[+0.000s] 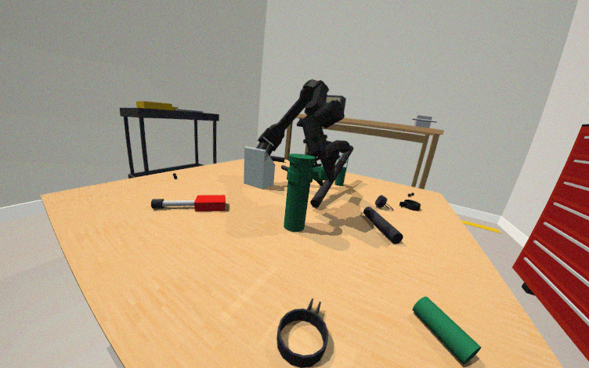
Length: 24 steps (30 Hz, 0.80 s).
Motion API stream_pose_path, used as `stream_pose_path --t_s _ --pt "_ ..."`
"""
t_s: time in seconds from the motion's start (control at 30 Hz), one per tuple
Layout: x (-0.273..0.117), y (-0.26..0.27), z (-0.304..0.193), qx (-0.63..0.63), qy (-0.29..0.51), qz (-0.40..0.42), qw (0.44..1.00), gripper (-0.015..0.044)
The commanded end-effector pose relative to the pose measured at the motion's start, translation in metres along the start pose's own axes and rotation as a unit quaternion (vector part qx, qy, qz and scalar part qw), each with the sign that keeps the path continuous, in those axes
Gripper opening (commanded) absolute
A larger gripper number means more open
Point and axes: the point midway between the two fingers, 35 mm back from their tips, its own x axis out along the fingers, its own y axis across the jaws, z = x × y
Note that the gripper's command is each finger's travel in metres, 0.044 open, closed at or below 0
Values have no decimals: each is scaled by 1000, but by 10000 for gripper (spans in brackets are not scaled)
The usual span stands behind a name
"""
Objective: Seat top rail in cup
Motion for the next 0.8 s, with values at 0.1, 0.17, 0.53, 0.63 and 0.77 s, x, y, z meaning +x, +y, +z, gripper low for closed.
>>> stream_pose_path --t_s 0.1,0.17,0.53,0.63,0.77 --pt "-3 4 -1 -24 -13 -1 1000 0" --pt "-4 6 -2 -34 -19 -1 999 0" --pt "-8 12 -3 -68 -38 -1 997 0" --pt "-8 13 -3 -69 -39 -1 997 0" --pt "-10 15 -3 -84 -47 -1 995 0"
